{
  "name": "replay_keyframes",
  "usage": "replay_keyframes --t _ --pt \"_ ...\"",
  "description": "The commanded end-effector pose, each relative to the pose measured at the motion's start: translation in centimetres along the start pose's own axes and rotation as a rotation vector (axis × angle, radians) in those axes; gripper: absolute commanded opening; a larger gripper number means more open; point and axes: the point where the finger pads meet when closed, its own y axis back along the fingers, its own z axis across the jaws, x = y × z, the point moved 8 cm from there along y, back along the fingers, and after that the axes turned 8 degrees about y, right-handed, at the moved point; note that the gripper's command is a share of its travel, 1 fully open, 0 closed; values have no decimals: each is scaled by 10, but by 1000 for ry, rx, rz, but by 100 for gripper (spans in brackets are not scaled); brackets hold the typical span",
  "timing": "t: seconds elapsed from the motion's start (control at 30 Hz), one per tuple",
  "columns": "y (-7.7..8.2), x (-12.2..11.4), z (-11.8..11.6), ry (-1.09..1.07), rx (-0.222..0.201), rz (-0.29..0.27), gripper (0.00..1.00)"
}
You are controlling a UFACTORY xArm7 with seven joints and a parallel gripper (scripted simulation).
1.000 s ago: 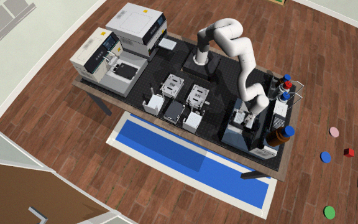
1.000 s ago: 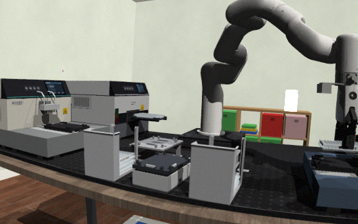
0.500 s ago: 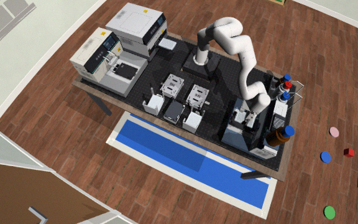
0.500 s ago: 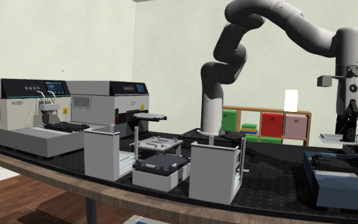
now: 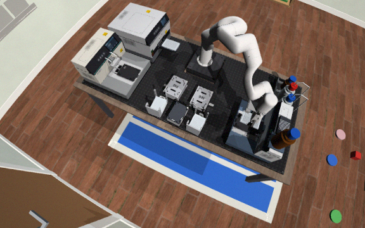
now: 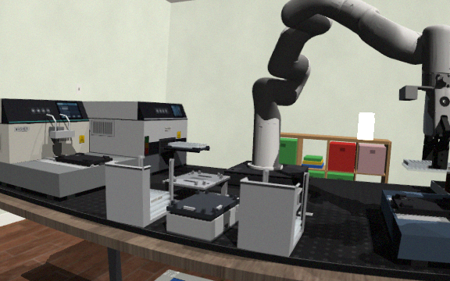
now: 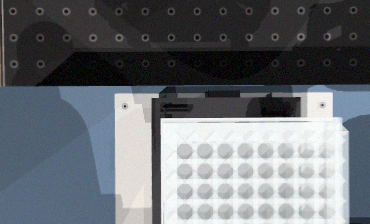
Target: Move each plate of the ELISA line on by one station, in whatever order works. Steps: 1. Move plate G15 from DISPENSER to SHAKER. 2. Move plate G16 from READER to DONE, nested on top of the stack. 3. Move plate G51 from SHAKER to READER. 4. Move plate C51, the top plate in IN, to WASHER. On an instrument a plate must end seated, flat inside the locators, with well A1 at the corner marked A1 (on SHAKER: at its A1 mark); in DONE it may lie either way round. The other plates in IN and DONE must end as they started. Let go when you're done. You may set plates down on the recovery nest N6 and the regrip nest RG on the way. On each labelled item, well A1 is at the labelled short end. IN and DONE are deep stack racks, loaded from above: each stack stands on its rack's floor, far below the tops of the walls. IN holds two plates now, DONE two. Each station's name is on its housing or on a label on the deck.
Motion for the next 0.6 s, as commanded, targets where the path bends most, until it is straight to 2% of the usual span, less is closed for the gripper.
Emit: replay_keyframes --t 0.0,0.57 --pt "7 -1 -1 0 4 -4 0" --pt "28 -1 -1 0 4 -4 0"
